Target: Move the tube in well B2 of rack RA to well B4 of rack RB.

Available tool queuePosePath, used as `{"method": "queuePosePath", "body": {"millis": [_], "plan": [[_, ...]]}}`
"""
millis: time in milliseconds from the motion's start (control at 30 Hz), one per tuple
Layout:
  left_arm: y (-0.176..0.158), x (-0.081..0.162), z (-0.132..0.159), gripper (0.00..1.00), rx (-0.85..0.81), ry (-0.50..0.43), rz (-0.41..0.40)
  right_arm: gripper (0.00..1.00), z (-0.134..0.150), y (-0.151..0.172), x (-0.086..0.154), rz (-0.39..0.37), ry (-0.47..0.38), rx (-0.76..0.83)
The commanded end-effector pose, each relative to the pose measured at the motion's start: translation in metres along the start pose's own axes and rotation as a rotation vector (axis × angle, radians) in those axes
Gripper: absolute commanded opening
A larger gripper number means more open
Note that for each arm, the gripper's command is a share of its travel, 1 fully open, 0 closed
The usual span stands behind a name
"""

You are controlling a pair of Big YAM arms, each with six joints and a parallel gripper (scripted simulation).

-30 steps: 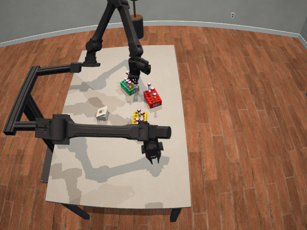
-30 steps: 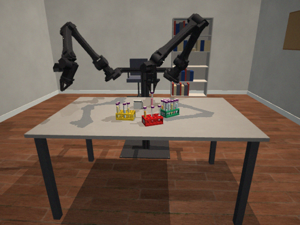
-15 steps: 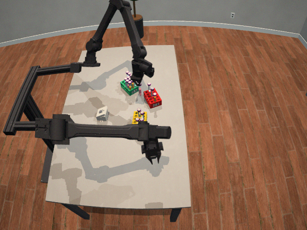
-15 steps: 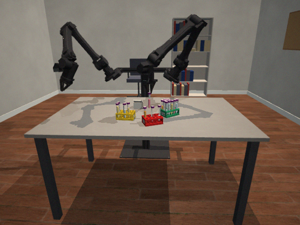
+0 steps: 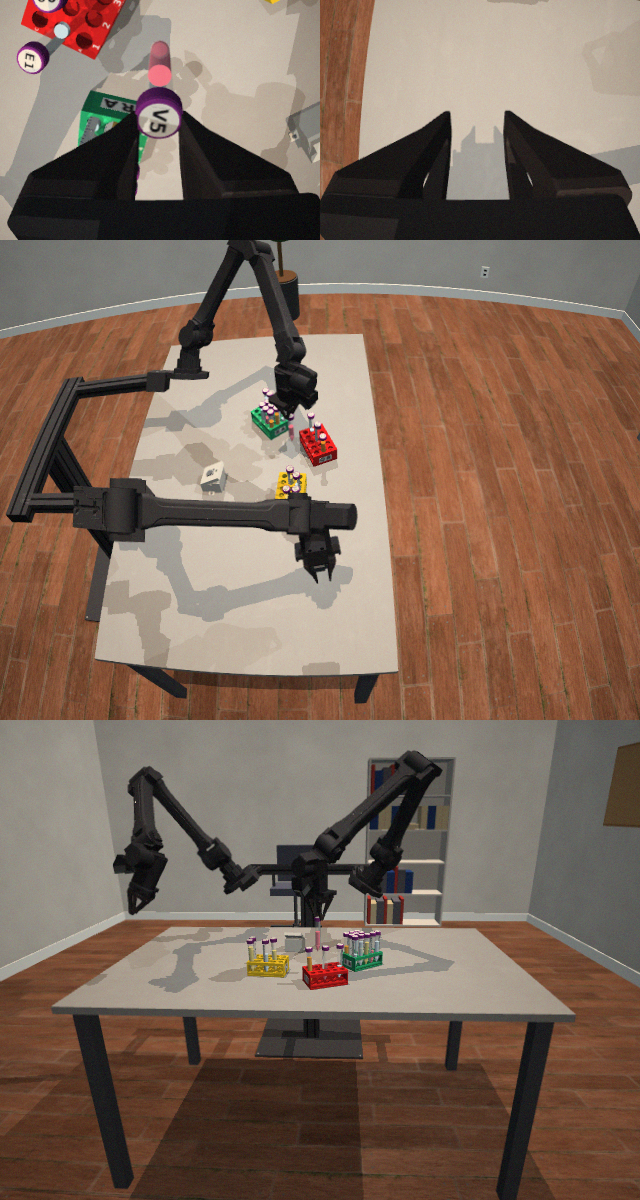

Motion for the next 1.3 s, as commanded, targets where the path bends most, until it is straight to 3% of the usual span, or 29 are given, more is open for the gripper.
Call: {"method": "queuePosePath", "body": {"millis": [0,367,1267], "plan": [[-0.008,-0.001,-0.002,0.00,-0.207,0.008,-0.001,0.30,-0.010,0.008,0.005,-0.015,-0.006,-0.024],[-0.025,0.005,-0.018,0.00,-0.244,-0.014,-0.002,0.30,-0.010,0.008,0.005,-0.015,-0.006,-0.024],[-0.108,0.001,-0.038,0.00,-0.222,-0.015,0.001,0.30,-0.010,0.008,0.005,-0.015,-0.006,-0.024]]}}
Point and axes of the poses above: on each arm, the point where the finger pads meet when closed, its own x axis back along the fingers, its own y axis across the jaws, z = x × y, the point moved 2 cm from there along x, back along the fingers, and after that the axes turned 2 degrees about x, right-handed, at the moved point
